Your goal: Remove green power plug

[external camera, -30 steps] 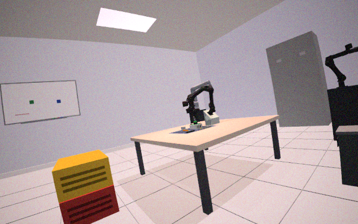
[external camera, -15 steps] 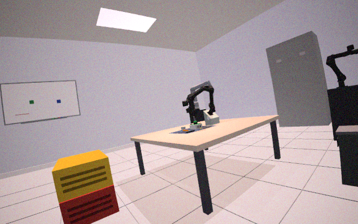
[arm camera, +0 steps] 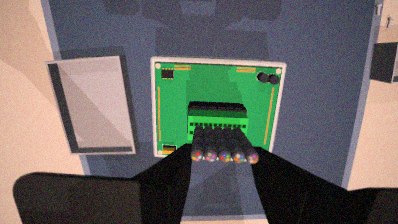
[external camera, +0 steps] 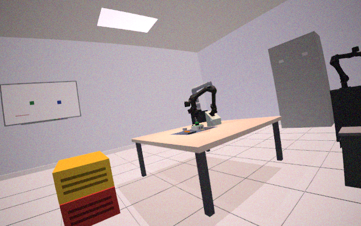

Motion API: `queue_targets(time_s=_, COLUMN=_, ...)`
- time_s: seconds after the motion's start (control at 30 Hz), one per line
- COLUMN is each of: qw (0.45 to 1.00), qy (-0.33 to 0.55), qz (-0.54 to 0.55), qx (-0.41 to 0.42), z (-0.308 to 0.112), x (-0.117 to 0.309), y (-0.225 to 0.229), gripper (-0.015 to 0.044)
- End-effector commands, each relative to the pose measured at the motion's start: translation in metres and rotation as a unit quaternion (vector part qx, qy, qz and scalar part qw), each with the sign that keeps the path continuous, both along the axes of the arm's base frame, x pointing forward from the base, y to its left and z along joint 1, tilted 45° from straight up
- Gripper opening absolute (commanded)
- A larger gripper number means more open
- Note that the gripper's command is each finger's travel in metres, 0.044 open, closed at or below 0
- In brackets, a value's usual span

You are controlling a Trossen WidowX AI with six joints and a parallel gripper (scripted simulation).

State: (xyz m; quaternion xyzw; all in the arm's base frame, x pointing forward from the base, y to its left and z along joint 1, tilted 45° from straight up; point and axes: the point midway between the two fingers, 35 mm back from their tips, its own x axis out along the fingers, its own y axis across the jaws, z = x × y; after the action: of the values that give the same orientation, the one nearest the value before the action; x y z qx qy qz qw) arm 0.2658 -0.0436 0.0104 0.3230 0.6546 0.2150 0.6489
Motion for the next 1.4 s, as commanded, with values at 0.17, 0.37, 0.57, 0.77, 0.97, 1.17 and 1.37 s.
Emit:
queue_targets(time_s=0.17, qw=1.000, qy=-0.003, qz=-0.004, qx=-0.002, z=-0.002, x=0.001, y=0.002, gripper=0.0210)
queue_targets(time_s=0.37, qw=1.000, qy=-0.003, qz=-0.004, qx=-0.002, z=-0.002, x=0.001, y=0.002, gripper=0.0249)
queue_targets(time_s=0.57, qw=1.000, qy=-0.003, qz=-0.004, qx=-0.002, z=-0.009, x=0.002, y=0.009, gripper=0.0249)
queue_targets(time_s=0.77, qw=1.000, qy=-0.003, qz=-0.004, qx=-0.002, z=-0.016, x=0.002, y=0.016, gripper=0.0249)
queue_targets(time_s=0.97, qw=1.000, qy=-0.003, qz=-0.004, qx=-0.002, z=-0.016, x=0.002, y=0.016, gripper=0.0249)
queue_targets(time_s=1.17, qw=1.000, qy=-0.003, qz=-0.004, qx=-0.002, z=-0.016, x=0.002, y=0.016, gripper=0.0118)
queue_targets(time_s=1.37, qw=1.000, qy=-0.003, qz=-0.004, qx=-0.002, z=-0.016, x=0.002, y=0.016, gripper=0.0000)
